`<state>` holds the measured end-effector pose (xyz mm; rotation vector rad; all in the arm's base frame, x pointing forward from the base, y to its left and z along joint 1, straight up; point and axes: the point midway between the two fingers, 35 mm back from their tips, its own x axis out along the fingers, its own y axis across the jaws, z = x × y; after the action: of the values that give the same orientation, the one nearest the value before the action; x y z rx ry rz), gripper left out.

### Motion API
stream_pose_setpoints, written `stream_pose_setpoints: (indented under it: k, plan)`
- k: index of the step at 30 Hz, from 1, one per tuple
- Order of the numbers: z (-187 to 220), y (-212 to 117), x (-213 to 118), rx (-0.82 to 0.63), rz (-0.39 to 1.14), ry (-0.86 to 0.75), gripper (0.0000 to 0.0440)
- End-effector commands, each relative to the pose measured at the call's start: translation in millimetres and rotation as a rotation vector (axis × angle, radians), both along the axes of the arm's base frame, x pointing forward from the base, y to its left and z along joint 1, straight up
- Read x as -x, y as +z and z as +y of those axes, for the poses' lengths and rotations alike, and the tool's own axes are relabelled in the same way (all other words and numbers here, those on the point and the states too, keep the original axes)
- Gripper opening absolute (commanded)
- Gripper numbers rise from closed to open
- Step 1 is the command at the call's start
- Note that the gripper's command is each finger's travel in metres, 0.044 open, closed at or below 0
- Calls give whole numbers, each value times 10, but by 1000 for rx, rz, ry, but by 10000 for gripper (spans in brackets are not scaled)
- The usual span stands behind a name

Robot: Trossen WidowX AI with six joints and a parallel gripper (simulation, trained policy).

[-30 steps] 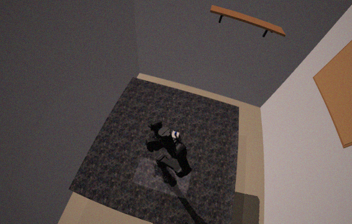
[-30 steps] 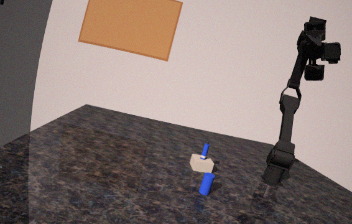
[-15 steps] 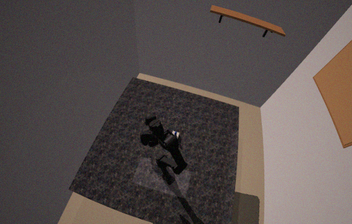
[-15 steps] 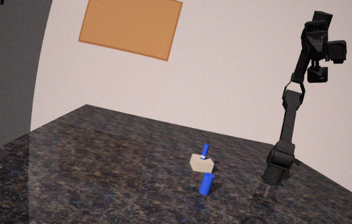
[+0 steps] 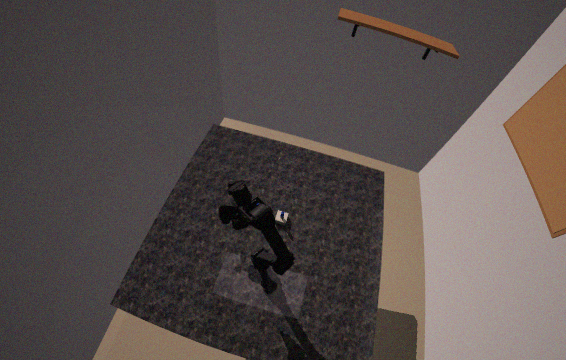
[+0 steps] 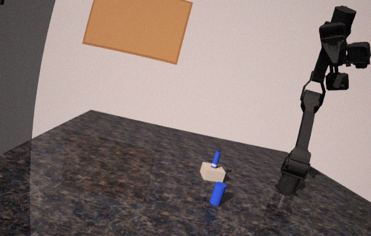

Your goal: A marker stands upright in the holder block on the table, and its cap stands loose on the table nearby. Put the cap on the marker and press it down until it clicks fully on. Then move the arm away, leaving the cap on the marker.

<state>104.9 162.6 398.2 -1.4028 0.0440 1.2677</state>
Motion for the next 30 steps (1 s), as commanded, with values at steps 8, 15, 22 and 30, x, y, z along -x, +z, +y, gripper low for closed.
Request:
stream_pose_setpoints:
  k: [8, 15, 22, 30]
  plan:
    - [179, -208, -202, 73, 84, -65, 323]
    - [273, -336, -324, 113, 134, -102, 325]
    - [353, -467, -448, 152, 184, -140, 326]
    - [426, -619, -592, 192, 240, -184, 327]
